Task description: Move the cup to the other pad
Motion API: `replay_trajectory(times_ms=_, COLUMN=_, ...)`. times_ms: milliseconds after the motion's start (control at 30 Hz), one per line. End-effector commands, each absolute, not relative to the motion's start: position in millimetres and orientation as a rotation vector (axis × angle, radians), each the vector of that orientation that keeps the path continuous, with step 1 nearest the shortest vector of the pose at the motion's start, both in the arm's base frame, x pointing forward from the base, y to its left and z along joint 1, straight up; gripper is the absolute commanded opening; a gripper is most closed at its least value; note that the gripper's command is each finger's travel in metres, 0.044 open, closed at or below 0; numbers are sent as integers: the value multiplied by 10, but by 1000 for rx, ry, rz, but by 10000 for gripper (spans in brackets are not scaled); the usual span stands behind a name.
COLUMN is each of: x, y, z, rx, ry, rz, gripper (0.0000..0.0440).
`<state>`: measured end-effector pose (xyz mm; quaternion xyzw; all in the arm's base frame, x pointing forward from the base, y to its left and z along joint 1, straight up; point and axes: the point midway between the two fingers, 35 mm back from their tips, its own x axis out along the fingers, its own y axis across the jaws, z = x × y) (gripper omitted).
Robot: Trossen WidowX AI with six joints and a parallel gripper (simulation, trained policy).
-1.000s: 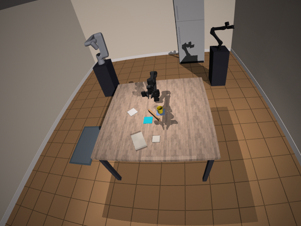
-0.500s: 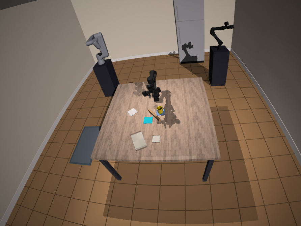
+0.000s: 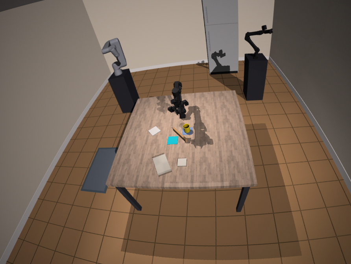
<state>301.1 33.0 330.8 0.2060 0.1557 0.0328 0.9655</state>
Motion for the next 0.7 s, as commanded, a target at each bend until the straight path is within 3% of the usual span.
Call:
replay_trajectory(times_ms=0, x=3007, y=390, z=3293, rx=484, ry=380, rz=62, gripper=149)
replay_trajectory(times_ms=667, x=2925, y=621, z=3207, rx=766, ry=662, rz=-28, gripper=166)
